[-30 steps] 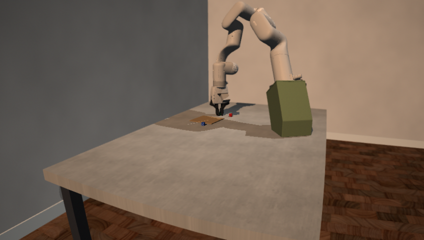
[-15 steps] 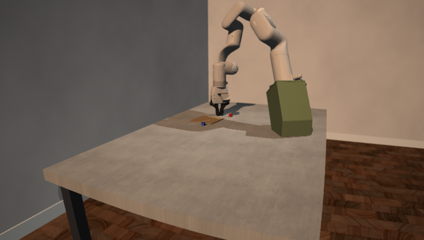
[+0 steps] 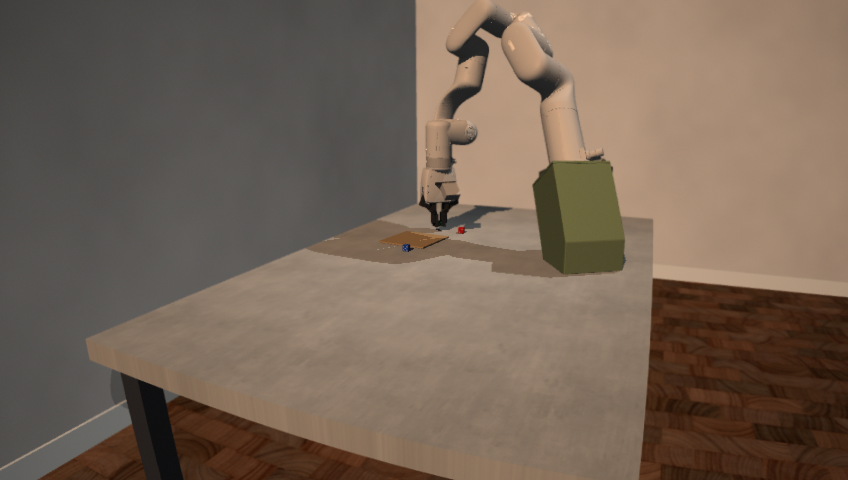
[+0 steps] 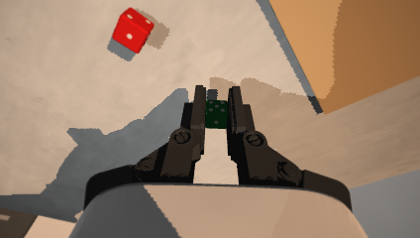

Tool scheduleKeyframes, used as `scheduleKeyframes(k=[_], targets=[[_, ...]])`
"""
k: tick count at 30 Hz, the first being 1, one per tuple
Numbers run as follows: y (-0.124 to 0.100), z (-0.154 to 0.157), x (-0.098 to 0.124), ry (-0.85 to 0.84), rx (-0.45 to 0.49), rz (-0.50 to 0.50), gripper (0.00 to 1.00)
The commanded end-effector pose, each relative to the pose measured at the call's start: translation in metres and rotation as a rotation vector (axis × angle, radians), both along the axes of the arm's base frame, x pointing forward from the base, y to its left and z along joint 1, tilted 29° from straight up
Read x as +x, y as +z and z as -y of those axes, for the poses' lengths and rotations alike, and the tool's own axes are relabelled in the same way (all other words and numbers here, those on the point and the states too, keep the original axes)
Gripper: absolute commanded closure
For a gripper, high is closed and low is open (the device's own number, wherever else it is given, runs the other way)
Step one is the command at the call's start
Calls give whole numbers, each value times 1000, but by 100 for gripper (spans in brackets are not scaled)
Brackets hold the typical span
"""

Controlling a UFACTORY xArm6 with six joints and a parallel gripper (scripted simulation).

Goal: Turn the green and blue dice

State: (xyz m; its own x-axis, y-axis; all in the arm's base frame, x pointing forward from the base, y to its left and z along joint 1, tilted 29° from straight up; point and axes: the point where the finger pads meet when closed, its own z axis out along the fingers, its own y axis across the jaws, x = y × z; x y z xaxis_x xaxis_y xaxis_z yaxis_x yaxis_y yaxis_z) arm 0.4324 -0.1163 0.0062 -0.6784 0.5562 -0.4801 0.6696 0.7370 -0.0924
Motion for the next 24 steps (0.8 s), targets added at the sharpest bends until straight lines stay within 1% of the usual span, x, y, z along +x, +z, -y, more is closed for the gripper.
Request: scheduleKeyframes(k=[1,7,11,14,24], targets=[[16,-7,-5,0,0,-1,89],[54,-23,-18,0,0,-1,89],[71,-31,-24,0,0,-1,89],[76,-33,-26,0,0,-1,89],[77,-33,-26,0,0,-1,89]])
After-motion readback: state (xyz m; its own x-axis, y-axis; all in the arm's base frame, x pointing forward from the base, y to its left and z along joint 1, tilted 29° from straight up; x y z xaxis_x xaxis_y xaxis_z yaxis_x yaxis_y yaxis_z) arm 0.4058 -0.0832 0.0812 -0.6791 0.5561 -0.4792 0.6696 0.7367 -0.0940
